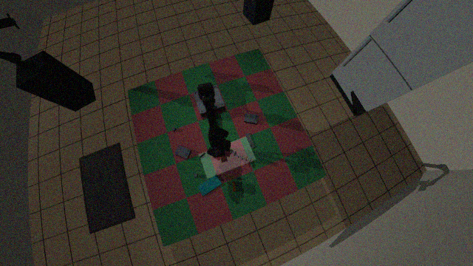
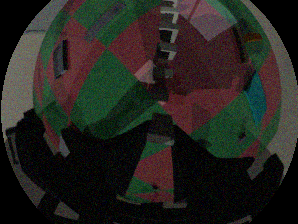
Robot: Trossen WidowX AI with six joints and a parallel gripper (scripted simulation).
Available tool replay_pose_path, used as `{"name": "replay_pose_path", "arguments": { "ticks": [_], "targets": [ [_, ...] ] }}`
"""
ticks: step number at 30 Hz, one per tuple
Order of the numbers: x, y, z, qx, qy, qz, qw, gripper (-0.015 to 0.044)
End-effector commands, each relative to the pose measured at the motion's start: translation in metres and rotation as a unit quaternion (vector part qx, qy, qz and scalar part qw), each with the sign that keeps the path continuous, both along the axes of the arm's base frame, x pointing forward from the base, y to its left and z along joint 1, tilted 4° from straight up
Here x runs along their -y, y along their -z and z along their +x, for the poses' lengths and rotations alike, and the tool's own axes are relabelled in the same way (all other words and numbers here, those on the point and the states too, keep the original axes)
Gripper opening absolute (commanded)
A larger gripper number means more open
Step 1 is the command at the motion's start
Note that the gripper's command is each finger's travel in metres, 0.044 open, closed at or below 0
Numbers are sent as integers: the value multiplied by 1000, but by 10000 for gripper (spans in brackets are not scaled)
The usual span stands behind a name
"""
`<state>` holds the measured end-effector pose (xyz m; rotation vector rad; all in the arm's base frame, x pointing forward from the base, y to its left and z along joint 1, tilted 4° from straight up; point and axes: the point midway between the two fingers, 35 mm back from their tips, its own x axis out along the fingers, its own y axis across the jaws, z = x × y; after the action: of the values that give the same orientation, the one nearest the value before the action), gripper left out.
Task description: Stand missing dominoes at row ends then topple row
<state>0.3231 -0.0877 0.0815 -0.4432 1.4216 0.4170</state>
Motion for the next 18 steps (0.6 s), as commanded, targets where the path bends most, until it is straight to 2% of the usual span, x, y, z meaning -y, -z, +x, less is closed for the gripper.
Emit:
{"name": "replay_pose_path", "arguments": {
  "ticks": [1, 7, 18],
  "targets": [
    [-2, 22, -3, -9, 2, 4, 1000, 107],
    [-4, 48, -5, -9, 2, 5, 1000, 107],
    [-4, 49, -6, -9, 2, 5, 1000, 107]
  ]
}}
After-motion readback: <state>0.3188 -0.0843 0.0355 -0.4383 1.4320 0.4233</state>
